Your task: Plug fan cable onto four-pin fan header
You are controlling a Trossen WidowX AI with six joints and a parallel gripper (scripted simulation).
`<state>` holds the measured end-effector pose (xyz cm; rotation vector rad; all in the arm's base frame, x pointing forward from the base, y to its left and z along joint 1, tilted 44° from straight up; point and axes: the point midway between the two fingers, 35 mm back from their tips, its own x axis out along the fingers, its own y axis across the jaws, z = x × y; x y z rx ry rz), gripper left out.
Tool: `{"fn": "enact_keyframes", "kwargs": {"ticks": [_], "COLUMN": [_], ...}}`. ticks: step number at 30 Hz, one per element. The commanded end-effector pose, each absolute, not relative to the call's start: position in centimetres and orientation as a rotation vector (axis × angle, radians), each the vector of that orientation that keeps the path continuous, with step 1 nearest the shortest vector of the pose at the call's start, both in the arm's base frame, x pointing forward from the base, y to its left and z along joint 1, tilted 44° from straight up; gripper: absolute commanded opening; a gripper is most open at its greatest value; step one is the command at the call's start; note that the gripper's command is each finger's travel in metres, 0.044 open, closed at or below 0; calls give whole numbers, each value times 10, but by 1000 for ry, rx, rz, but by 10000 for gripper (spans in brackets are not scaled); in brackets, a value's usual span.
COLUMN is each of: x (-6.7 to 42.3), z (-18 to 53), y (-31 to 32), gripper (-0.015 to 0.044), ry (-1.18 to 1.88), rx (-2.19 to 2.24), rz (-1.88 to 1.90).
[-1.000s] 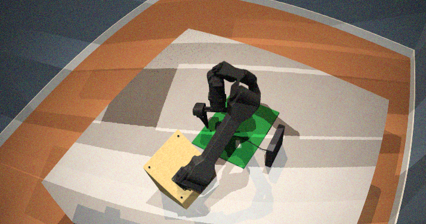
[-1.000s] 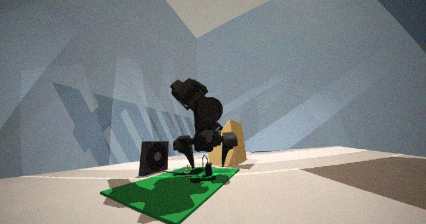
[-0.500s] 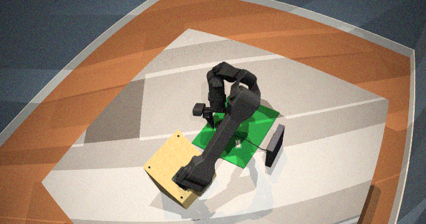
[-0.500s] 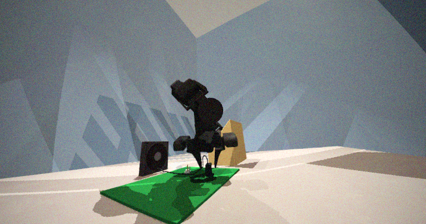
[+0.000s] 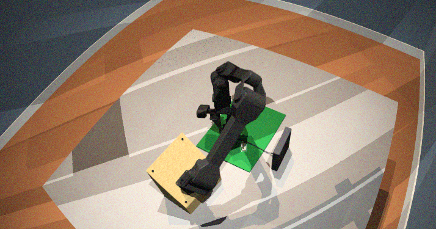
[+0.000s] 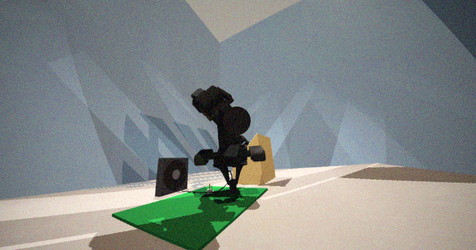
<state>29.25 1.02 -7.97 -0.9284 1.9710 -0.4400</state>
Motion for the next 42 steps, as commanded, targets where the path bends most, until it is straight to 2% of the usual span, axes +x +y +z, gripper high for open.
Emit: {"fn": "enact_keyframes", "kwargs": {"ticks": [1, 22, 42], "x": [296, 293, 310], "z": [-71, -27, -23], "y": [20, 60, 53], "gripper": [0, 0, 0], "ry": [1963, 1968, 1985], "rx": [-918, -928, -1340], "rz": [-439, -432, 270]}}
